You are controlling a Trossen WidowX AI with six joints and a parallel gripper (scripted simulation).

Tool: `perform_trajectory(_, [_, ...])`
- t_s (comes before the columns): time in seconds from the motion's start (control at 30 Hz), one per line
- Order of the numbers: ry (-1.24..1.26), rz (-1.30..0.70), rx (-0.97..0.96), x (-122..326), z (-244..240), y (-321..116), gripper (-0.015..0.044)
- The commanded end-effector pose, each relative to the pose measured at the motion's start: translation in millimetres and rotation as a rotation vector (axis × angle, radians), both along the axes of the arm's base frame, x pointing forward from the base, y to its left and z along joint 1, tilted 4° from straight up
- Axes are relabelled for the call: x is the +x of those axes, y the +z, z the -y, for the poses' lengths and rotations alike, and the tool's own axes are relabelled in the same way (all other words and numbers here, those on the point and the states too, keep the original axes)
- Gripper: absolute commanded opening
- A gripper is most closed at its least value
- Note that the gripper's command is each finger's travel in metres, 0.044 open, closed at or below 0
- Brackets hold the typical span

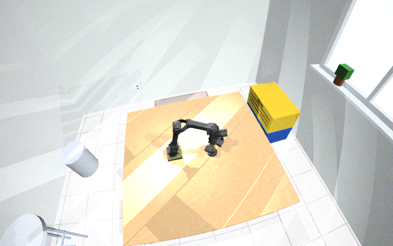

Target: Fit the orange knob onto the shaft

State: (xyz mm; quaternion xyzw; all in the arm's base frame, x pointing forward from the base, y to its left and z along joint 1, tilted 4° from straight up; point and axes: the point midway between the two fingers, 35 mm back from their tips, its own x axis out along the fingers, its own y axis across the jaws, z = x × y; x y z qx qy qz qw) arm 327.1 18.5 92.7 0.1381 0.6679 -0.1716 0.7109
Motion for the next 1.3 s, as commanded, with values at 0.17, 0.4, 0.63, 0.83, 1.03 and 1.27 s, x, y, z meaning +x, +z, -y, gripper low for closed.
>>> perform_trajectory(0.17, [-0.010,0.013,0.002,-0.4,0.0,1.8,0.0000])
perform_trajectory(0.4, [-0.064,0.017,0.005,0.7,-0.1,4.7,0.0000])
perform_trajectory(0.63, [-0.219,0.026,0.014,2.5,-0.3,6.3,0.0000])
perform_trajectory(0.83, [-0.219,0.026,0.014,6.7,-0.8,4.6,0.0000])
perform_trajectory(1.03, [-0.219,0.026,0.014,6.9,-0.8,0.8,0.0000])
perform_trajectory(1.27, [-0.219,0.026,0.014,7.0,-0.9,0.6,0.0000])
